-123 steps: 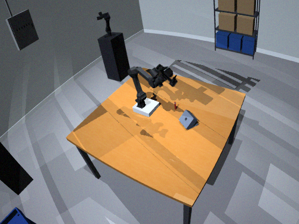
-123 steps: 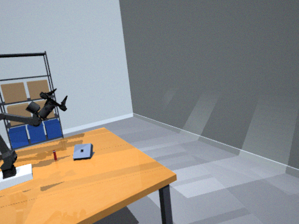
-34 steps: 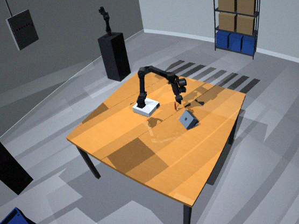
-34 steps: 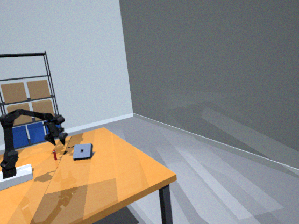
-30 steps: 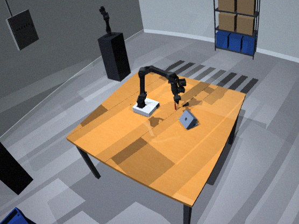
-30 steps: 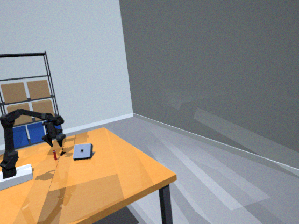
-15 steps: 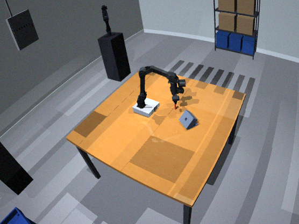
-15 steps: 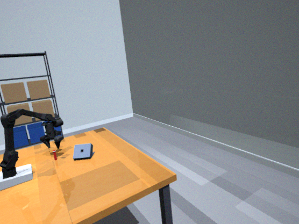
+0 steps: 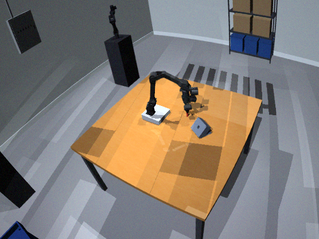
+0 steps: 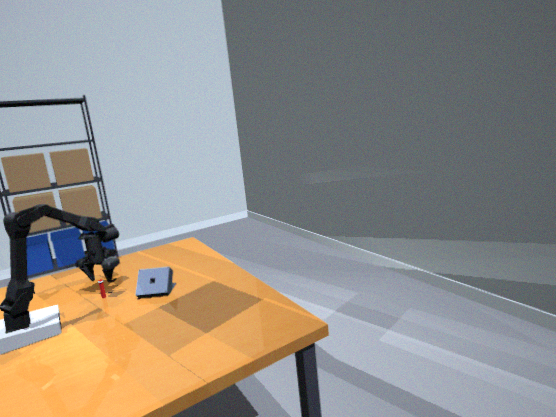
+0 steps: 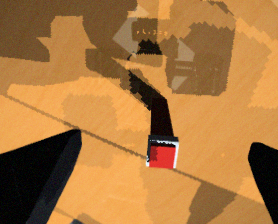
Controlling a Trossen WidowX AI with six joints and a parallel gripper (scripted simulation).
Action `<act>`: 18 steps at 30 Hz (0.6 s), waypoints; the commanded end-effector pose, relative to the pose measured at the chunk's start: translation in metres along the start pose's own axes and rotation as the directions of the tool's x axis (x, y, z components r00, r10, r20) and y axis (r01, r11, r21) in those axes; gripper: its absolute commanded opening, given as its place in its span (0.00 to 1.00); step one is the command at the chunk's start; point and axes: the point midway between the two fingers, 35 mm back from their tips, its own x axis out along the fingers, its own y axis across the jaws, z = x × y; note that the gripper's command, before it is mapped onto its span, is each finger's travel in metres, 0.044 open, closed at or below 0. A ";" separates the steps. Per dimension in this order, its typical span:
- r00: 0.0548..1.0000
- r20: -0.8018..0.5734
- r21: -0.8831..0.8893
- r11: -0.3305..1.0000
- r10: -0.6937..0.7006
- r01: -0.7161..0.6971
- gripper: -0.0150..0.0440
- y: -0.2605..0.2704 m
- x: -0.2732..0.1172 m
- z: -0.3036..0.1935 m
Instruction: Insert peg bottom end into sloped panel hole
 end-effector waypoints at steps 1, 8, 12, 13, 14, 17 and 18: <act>1.000 -0.003 0.005 1.000 0.007 -0.007 1.00 0.001 0.008 -0.001; 1.000 -0.003 0.005 1.000 0.007 -0.007 1.00 0.002 0.019 -0.001; 1.000 -0.003 0.005 1.000 0.007 -0.007 1.00 0.002 0.026 -0.002; 1.000 -0.003 0.005 1.000 0.007 -0.007 1.00 0.002 0.027 -0.002; 1.000 -0.003 0.005 1.000 0.007 -0.007 1.00 0.002 0.029 -0.002; 1.000 -0.003 0.005 1.000 0.007 -0.007 1.00 0.002 0.034 -0.003; 1.000 -0.003 0.005 1.000 0.007 -0.007 1.00 0.002 0.034 -0.003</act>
